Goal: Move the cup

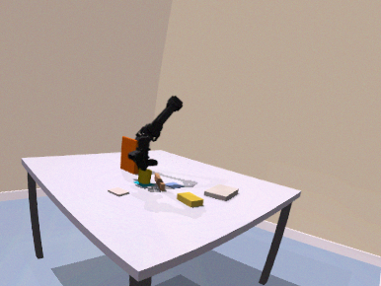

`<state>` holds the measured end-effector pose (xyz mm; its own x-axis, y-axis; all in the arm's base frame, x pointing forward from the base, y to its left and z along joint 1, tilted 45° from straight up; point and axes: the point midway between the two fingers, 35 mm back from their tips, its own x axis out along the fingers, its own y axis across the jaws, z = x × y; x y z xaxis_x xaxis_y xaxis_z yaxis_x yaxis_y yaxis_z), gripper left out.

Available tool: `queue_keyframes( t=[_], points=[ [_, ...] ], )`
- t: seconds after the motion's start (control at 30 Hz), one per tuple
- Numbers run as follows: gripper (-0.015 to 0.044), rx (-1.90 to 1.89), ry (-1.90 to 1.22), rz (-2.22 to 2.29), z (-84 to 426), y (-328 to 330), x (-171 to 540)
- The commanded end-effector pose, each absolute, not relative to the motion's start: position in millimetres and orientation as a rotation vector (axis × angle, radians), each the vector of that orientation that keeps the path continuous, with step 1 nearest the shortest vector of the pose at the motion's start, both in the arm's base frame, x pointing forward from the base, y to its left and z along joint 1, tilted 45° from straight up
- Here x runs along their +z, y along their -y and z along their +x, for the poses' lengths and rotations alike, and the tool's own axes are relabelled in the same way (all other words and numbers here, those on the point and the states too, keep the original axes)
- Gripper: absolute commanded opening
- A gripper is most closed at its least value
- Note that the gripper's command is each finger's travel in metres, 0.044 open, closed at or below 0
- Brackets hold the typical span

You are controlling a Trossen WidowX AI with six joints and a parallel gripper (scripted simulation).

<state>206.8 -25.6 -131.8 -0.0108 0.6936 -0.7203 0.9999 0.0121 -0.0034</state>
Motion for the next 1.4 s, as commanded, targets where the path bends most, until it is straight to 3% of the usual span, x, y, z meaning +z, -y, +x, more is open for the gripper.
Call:
queue_keyframes(
  t=[0.0, 0.3, 0.5, 1.37],
  points=[
    [0.0000, -0.740, -1.757, 1.735, 207.3, 26.2, -131.4],
    [0.0000, -0.740, -1.757, 1.735, 207.3, 26.2, -131.4],
    [0.0147, -0.740, -1.757, 1.735, 207.3, 26.2, -131.4],
    [0.0147, -0.746, -1.759, 1.739, 209.3, 48.9, -110.1]
  ],
)
